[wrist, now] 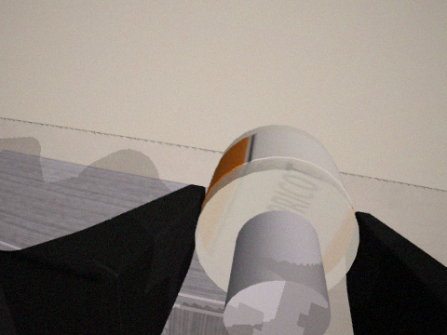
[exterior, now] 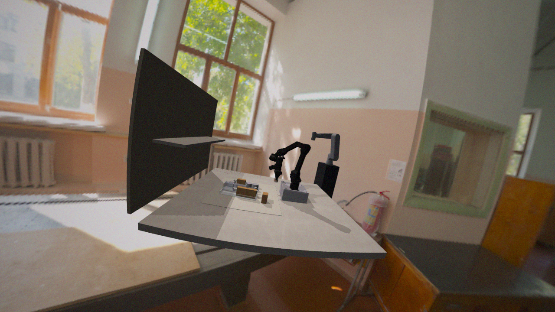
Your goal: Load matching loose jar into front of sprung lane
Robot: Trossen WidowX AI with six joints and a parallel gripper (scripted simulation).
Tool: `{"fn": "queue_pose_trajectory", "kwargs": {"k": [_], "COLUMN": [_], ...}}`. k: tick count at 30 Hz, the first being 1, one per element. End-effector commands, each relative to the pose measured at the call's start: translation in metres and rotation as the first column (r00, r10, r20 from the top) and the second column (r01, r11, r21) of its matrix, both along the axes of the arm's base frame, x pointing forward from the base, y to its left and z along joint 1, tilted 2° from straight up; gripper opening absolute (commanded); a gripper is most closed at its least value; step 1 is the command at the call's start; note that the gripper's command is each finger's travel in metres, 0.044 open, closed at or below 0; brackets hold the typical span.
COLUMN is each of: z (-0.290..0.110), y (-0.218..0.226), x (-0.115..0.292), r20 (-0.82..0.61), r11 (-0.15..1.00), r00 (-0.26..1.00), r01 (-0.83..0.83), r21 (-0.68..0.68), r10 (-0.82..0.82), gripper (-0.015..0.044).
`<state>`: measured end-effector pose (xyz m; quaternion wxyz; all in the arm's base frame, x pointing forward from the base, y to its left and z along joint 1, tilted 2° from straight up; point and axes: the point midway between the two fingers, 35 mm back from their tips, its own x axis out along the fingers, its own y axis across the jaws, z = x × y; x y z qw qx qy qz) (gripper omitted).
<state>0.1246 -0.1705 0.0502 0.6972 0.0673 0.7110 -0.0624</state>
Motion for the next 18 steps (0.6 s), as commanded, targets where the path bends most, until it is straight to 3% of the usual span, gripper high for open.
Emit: {"fn": "queue_pose_trajectory", "kwargs": {"k": [1, 18], "z": [0.008, -0.005], "y": [0.001, 0.024], "x": [0.000, 0.054], "r20": [0.001, 0.004], "r11": [1.000, 1.000], "r00": [1.000, 1.000], "r01": [0.001, 0.006], "r21": [-0.001, 0.002], "r10": [-0.001, -0.006], "gripper": [0.0000, 0.0000]}}
